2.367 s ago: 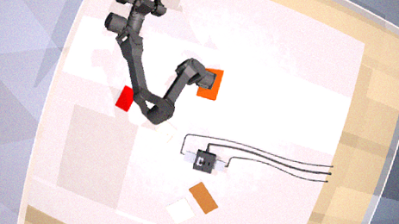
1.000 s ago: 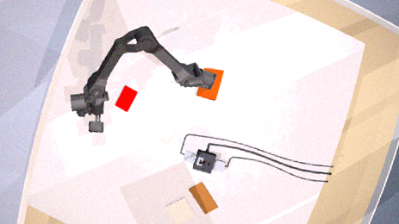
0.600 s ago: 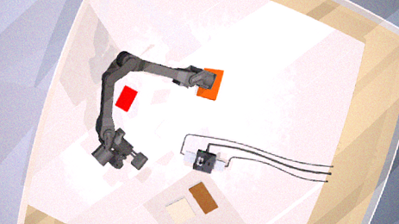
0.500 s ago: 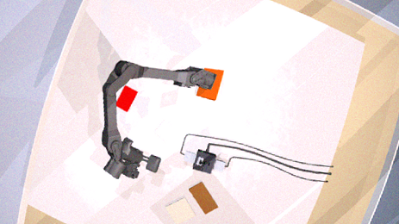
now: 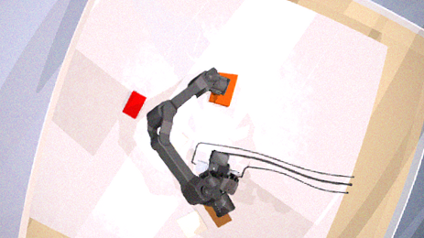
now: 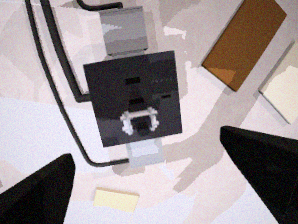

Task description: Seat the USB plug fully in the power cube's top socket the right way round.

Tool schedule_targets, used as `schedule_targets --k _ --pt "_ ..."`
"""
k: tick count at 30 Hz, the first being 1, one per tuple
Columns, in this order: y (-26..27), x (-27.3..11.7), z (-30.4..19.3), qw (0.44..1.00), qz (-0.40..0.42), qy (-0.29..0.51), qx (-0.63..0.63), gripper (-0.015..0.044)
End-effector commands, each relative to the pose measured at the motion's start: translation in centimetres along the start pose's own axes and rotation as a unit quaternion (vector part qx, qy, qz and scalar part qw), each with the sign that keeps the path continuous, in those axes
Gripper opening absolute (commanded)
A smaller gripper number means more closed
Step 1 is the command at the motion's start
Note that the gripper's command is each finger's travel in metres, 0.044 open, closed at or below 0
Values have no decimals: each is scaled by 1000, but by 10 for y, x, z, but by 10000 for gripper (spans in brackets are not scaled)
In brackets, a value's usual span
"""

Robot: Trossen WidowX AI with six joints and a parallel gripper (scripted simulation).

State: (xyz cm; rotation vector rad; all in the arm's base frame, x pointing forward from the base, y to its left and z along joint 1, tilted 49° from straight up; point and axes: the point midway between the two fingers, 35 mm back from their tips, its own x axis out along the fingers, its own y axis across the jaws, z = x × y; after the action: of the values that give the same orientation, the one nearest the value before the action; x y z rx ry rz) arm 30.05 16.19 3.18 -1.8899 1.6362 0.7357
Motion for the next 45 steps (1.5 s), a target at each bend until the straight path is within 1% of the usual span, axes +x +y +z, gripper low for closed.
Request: schedule_targets --k 1,38,45 --pt "2 -3 3 999 -2 20 -42 440" --pt "2 27 3 999 -2 20 -41 440" --pt "2 25 3 999 0 19 -39 256"
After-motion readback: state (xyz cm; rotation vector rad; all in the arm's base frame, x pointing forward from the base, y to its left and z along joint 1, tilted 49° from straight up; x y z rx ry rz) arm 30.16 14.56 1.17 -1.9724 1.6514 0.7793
